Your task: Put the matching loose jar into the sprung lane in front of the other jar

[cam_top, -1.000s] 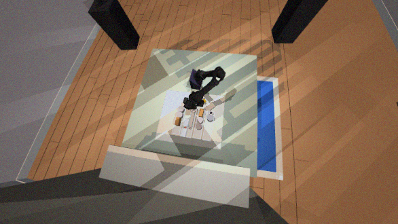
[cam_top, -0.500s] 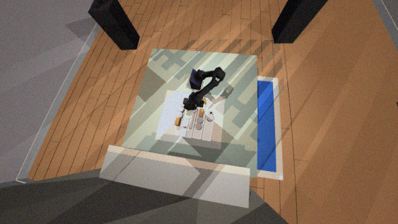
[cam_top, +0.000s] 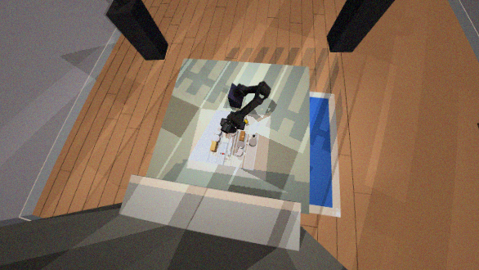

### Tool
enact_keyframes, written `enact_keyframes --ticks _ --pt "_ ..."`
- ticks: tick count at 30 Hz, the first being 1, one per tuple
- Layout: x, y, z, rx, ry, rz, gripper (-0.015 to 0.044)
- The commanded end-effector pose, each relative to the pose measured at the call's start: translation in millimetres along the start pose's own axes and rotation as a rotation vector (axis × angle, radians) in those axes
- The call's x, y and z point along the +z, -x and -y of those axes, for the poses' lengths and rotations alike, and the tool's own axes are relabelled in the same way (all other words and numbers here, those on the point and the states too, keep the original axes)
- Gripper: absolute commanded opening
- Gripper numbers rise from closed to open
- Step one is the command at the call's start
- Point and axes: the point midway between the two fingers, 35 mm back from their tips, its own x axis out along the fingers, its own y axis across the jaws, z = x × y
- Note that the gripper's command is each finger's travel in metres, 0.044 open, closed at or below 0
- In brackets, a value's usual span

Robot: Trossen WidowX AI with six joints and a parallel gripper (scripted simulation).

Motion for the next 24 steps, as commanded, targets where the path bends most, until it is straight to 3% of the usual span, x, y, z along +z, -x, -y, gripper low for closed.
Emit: enact_keyframes --ticks 1,24 --pt "10 3 -2 -0.001 0.014 0.019 0.0000" --pt "20 3 -2 -0.001 0.015 0.019 0.0000"
